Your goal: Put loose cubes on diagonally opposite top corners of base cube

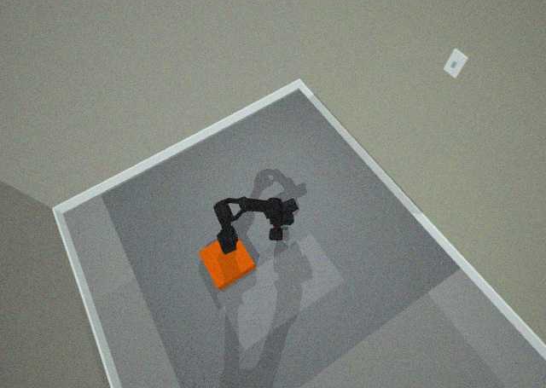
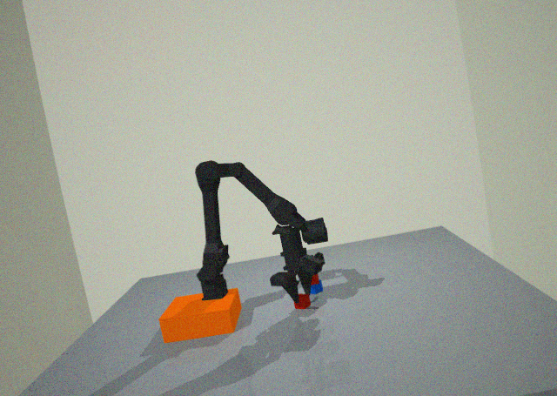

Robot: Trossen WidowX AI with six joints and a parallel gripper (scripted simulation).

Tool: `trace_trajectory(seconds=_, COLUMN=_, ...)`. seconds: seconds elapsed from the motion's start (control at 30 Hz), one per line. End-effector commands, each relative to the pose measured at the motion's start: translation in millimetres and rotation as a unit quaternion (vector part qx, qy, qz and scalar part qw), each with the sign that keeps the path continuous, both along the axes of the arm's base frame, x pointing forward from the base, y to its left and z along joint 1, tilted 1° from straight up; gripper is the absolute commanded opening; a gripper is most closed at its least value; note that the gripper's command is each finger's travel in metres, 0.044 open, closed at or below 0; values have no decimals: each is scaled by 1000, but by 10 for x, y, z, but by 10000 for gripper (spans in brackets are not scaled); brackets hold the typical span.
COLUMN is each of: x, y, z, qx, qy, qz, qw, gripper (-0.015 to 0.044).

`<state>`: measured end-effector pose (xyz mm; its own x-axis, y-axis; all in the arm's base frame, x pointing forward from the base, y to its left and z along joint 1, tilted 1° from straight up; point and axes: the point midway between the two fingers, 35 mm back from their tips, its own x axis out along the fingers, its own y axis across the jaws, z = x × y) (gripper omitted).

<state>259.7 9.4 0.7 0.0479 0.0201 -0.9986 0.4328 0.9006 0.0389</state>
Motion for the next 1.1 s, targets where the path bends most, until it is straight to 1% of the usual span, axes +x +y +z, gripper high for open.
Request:
trace_trajectory(seconds=0.0, x=-33, y=3, z=-69, qx=1, qy=6, qz=-3, qw=1000, gripper=239)
trace_trajectory(seconds=0.17, x=-33, y=3, z=-69, qx=1, qy=6, qz=-3, qw=1000, gripper=108)
trace_trajectory(seconds=0.37, x=-24, y=3, z=-27, qx=1, qy=6, qz=-3, qw=1000, gripper=105)
trace_trajectory(seconds=1.07, x=10, y=-5, z=607, qx=1, qy=5, qz=-3, qw=1000, gripper=105)
